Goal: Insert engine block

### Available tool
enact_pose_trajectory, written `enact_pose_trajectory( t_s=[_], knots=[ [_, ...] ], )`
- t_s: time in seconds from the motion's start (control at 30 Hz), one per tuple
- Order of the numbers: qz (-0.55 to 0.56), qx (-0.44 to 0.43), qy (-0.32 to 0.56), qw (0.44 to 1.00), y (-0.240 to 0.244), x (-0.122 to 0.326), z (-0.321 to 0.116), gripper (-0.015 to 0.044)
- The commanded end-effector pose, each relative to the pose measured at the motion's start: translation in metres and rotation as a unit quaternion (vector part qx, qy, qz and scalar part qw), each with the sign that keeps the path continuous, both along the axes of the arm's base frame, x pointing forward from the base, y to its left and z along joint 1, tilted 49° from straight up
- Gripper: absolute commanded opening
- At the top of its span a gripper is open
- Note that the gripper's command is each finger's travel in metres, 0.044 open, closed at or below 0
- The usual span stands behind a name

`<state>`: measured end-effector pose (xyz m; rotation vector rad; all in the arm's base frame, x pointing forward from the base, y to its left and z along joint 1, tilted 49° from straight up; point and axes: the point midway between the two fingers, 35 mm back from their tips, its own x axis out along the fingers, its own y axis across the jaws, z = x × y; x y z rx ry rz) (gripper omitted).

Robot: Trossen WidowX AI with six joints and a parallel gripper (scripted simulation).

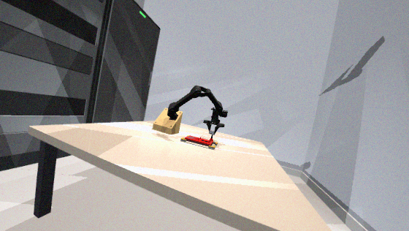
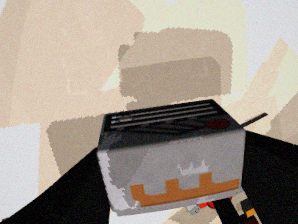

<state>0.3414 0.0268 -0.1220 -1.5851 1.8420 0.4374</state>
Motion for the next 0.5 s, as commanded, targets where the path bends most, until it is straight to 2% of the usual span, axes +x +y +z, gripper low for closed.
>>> enact_pose_trajectory(
  t_s=[0.0, 0.47],
  knots=[
    [-0.001, 0.005, -0.005, 1.000, 0.011, 0.004, 0.010, 0.0000],
    [0.000, 0.004, 0.006, 1.000, 0.044, 0.003, 0.039, 0.0000]
  ],
)
